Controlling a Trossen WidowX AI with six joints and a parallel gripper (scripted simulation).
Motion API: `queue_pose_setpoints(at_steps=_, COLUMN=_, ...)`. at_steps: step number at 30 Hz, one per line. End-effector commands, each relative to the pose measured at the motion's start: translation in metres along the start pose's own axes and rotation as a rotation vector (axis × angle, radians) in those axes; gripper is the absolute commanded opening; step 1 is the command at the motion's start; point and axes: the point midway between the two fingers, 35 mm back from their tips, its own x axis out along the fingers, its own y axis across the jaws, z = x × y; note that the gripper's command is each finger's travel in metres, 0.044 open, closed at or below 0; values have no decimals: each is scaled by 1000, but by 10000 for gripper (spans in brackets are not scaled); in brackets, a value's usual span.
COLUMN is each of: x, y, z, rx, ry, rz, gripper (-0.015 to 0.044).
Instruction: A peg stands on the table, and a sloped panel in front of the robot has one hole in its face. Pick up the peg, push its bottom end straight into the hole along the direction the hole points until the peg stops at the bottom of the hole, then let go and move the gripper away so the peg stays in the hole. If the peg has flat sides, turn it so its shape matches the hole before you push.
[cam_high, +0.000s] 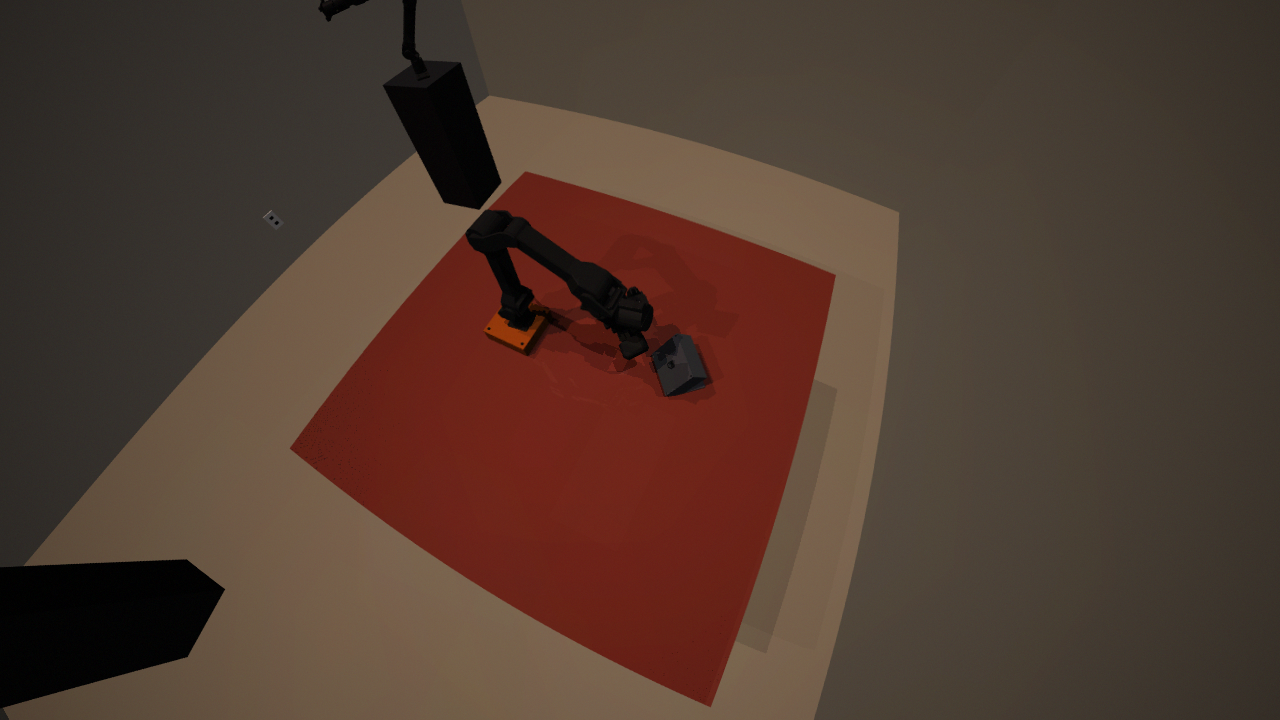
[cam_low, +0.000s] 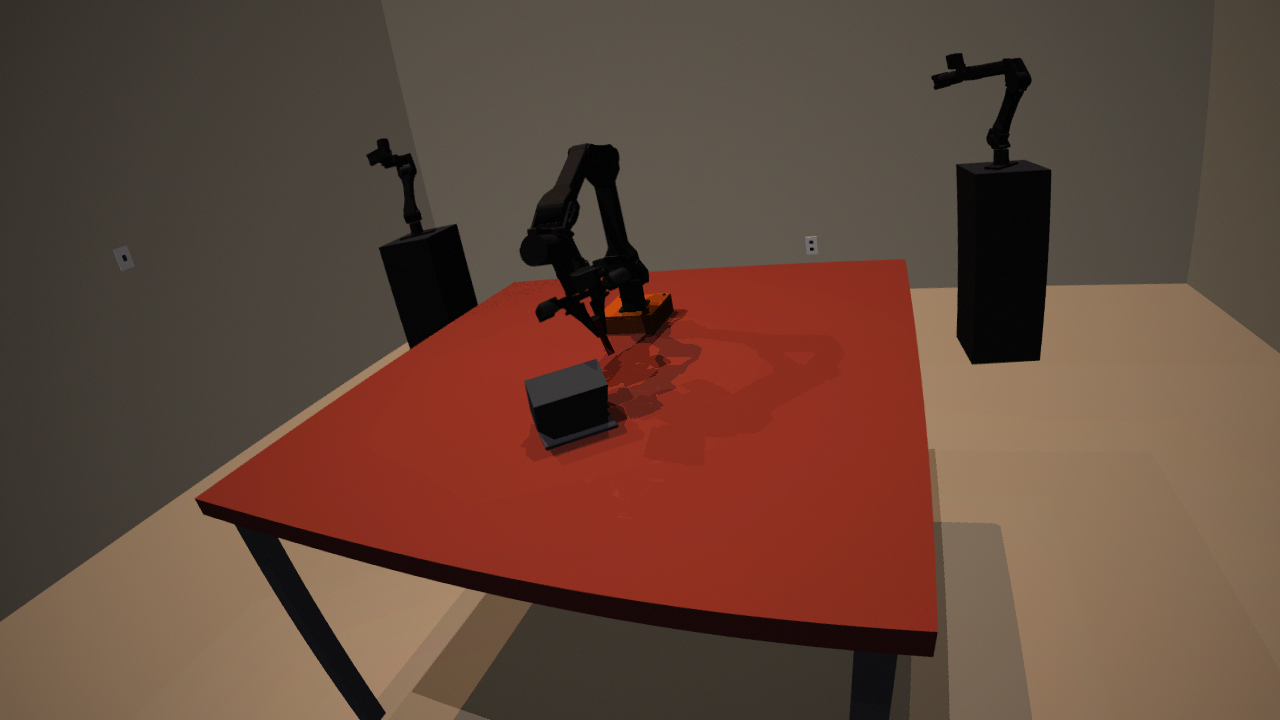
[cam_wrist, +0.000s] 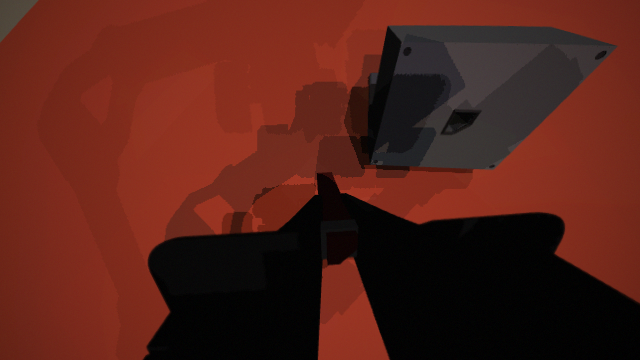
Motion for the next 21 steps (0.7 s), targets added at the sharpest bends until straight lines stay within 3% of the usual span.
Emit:
queue_pose_setpoints(at_steps=1, x=-1, y=-4, z=-2, rx=3, ry=-23, rz=0, gripper=0)
queue_pose_setpoints(at_steps=21, x=-7, y=-26, z=-6, rx=22, ry=-138, rz=-17, gripper=0)
